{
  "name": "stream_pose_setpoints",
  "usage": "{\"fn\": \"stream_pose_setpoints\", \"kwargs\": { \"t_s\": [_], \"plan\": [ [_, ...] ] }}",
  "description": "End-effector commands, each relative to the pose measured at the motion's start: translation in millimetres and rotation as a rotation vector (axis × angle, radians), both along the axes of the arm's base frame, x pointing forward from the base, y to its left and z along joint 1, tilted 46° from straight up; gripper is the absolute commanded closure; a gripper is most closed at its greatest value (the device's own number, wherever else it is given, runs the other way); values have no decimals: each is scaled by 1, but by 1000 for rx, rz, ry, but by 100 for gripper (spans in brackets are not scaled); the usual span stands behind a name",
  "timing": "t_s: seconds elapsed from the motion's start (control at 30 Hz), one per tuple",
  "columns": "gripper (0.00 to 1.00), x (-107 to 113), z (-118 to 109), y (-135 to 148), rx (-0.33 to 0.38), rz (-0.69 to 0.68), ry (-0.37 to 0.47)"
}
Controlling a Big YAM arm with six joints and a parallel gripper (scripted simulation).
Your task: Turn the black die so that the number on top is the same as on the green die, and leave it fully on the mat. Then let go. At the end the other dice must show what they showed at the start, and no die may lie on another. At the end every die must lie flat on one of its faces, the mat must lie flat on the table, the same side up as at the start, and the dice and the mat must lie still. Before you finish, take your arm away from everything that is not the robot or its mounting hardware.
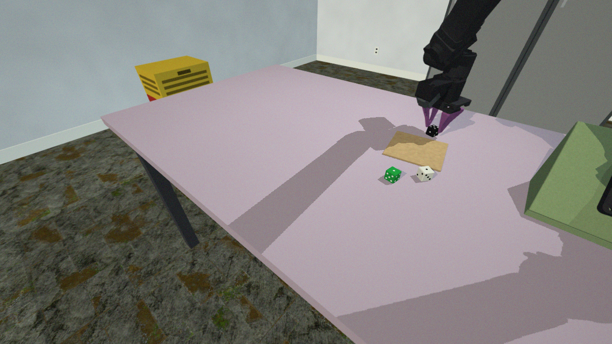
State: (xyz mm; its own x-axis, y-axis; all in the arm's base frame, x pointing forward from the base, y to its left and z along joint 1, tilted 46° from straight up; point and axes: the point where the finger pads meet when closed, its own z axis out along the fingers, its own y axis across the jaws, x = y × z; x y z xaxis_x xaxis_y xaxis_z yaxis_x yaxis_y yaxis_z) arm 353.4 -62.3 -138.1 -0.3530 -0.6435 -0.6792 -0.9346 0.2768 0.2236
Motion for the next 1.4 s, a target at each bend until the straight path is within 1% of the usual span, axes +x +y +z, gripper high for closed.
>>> {"fn": "stream_pose_setpoints", "kwargs": {
  "t_s": [0.0,0.23,0.27,1.37],
  "plan": [
    [60,-3,-8,13,6,5,12],
    [60,-3,-11,17,6,5,12],
    [60,1,-7,15,-1,6,-2],
    [60,1,-7,15,-1,9,-4]
  ]
}}
